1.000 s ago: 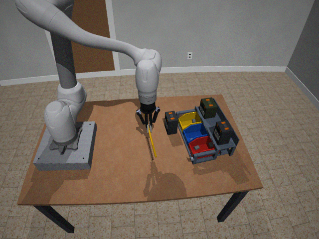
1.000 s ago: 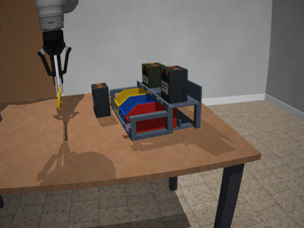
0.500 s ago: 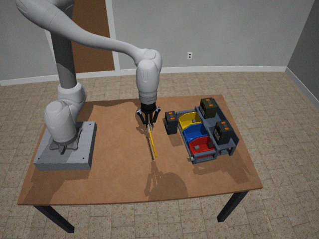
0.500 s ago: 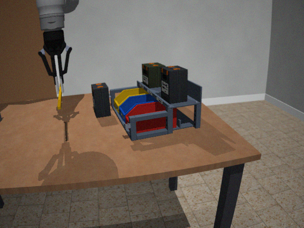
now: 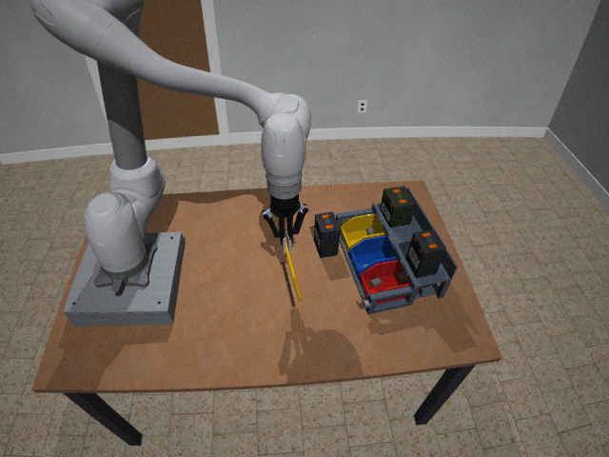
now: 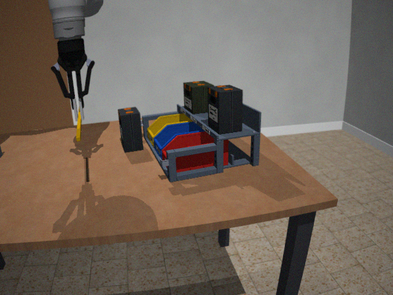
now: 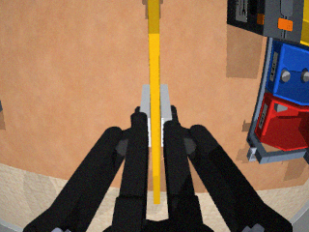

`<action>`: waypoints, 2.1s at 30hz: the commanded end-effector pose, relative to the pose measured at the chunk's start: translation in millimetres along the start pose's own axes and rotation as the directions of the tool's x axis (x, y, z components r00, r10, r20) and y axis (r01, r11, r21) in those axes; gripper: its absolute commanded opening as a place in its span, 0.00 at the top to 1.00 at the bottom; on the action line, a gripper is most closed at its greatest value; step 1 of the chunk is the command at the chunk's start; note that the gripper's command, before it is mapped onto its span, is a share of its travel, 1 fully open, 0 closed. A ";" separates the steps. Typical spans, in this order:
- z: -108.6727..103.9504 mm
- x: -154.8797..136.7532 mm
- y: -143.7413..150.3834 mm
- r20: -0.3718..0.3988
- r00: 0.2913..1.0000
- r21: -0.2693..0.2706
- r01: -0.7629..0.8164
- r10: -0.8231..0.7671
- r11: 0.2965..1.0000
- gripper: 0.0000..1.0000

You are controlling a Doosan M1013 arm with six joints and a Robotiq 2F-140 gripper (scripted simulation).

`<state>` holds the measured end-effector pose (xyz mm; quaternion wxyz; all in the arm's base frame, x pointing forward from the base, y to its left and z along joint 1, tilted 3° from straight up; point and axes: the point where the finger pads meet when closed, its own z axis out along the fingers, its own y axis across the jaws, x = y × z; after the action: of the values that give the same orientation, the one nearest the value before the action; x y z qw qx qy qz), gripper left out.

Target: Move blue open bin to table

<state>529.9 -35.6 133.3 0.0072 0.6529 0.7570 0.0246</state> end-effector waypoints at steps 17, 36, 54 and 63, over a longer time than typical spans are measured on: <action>-0.1 0.0 3.9 0.000 1.000 0.000 0.000 0.000 1.000 1.00; 15.9 0.0 5.2 0.000 1.000 0.000 0.000 0.000 1.000 1.00; 39.9 0.0 5.5 0.000 1.000 0.000 0.000 0.000 1.000 1.00; 39.9 0.0 5.5 0.000 1.000 0.000 0.000 0.000 1.000 1.00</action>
<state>537.0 -33.7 93.8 0.0074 0.6529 0.7570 0.0248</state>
